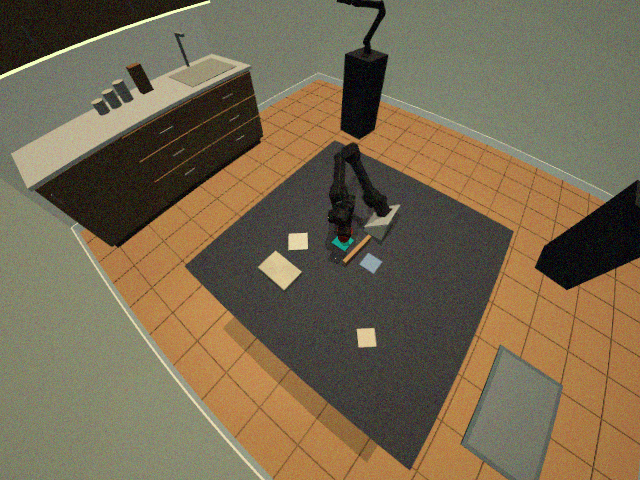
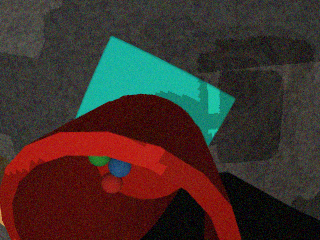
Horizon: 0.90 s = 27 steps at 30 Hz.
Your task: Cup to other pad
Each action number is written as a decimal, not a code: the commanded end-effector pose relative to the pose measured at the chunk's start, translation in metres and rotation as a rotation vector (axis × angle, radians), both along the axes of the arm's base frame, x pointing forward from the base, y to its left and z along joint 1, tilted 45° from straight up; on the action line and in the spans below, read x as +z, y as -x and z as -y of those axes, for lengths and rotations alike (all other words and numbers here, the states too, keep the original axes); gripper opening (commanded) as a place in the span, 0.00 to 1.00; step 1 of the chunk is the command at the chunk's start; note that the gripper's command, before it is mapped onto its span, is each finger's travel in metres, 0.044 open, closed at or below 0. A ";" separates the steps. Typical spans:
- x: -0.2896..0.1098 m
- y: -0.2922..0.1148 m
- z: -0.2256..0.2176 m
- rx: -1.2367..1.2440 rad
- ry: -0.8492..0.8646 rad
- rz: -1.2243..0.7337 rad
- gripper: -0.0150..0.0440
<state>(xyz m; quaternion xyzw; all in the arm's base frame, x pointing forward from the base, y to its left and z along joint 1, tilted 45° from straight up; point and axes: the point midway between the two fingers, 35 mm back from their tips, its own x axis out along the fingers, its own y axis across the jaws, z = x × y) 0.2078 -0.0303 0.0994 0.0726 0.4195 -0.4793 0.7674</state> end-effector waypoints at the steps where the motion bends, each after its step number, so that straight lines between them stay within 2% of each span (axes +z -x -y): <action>1: -0.003 -0.001 0.004 0.005 0.004 -0.001 0.25; 27: -0.017 -0.004 0.018 -0.001 0.004 0.002 0.25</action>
